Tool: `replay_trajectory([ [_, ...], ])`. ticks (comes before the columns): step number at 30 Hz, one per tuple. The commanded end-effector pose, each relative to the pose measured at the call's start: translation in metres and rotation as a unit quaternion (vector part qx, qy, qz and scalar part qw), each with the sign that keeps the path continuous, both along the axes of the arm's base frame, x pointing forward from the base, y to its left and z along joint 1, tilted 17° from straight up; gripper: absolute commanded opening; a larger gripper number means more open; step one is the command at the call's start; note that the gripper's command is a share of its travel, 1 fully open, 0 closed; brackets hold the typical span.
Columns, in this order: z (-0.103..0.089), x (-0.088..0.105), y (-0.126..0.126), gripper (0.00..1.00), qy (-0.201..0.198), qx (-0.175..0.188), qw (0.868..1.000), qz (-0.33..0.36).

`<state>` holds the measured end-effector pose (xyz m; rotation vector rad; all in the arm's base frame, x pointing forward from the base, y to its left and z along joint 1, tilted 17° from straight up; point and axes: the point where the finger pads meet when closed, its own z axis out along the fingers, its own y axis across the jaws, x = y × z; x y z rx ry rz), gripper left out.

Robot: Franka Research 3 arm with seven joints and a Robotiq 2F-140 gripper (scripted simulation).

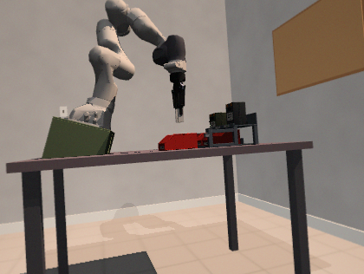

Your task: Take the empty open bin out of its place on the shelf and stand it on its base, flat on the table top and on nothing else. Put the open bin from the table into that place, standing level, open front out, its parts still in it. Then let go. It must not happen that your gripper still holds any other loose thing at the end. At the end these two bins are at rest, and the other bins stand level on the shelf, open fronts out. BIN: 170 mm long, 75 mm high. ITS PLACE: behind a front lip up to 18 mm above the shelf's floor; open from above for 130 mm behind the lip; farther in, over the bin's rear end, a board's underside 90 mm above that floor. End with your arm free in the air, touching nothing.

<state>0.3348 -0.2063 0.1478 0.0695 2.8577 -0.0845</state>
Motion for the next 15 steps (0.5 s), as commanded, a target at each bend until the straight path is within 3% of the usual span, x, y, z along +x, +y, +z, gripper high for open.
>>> replay_trajectory([
  [1, -0.005, 0.004, -0.004, 0.15, -0.004, -0.008, 1.000, 0.004],
  [15, -0.028, 0.011, -0.006, 0.15, -0.004, -0.008, 1.000, 0.004],
])
